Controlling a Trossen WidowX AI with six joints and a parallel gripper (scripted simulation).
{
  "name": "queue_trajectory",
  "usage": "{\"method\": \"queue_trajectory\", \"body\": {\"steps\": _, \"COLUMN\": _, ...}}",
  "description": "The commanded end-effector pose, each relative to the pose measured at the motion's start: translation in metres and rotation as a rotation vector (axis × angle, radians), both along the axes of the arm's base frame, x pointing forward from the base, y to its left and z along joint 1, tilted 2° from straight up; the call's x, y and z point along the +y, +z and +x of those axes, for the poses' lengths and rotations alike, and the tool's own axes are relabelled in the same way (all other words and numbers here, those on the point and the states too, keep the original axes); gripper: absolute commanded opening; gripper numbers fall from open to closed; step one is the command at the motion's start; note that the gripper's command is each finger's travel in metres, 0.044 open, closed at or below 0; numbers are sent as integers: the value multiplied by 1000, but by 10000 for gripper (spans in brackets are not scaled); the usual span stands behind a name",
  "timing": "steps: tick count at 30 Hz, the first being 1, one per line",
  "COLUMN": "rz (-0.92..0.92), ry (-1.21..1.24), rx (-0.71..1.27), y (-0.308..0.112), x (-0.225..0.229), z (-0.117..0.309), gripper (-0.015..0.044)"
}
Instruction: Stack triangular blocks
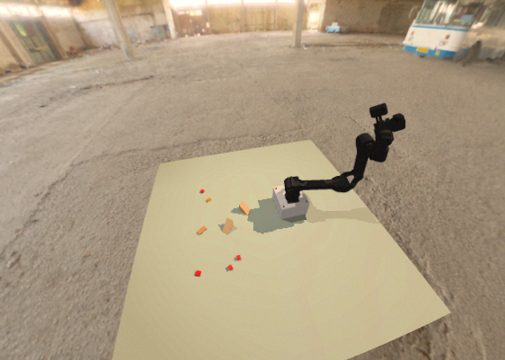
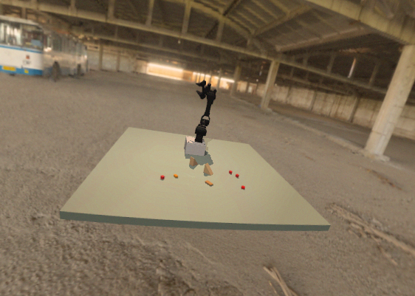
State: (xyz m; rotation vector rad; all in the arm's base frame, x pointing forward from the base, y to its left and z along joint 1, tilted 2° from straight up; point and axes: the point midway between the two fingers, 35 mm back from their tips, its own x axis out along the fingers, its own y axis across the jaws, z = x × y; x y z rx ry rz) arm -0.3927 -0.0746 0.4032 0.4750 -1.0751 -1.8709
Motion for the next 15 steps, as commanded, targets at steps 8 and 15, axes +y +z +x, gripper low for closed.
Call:
{"method": "queue_trajectory", "body": {"steps": 8, "rz": -32, "ry": -45, "rx": 253, "y": 79, "x": -9, "z": 48, "gripper": 440}}
{"method": "queue_trajectory", "body": {"steps": 15, "rz": -100, "ry": -58, "rx": 529, "y": 153, "x": -20, "z": 124, "gripper": 440}}
